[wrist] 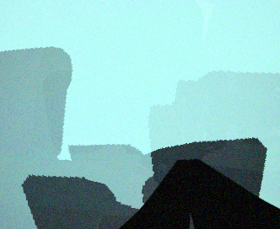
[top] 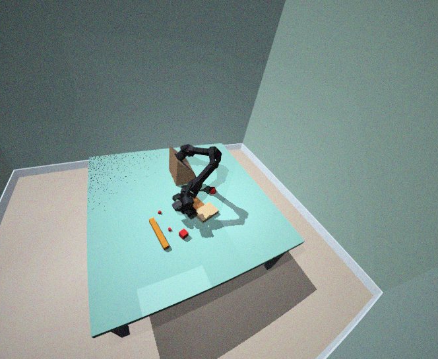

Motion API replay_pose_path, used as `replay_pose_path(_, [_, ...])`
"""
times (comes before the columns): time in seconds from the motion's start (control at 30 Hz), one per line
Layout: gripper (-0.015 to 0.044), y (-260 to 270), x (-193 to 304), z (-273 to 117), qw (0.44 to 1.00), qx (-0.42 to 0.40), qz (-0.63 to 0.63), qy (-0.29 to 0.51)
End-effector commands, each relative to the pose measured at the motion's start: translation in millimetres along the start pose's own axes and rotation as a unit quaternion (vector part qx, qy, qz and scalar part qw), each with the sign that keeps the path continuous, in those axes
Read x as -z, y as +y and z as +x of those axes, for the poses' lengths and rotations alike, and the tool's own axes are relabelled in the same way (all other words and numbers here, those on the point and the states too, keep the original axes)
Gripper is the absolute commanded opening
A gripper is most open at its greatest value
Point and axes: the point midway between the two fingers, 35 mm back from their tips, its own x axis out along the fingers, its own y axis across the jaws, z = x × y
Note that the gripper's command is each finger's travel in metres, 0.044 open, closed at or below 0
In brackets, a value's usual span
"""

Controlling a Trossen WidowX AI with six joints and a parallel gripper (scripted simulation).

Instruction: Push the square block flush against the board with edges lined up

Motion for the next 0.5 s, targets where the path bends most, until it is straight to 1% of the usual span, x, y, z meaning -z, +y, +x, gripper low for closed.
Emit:
replay_pose_path(0.0, [0.0000,0.6,-8.7,-1.3,1.000,-0.002,-0.001,0.000])
replay_pose_path(0.13, [0.0000,-0.1,-6.4,-3.2,1.000,-0.001,0.000,0.000])
replay_pose_path(0.27, [0.0000,-0.2,-6.9,-53.7,1.000,-0.002,-0.001,-0.001])
replay_pose_path(0.47, [0.0000,-0.4,-6.8,-56.9,1.000,-0.002,-0.001,-0.001])
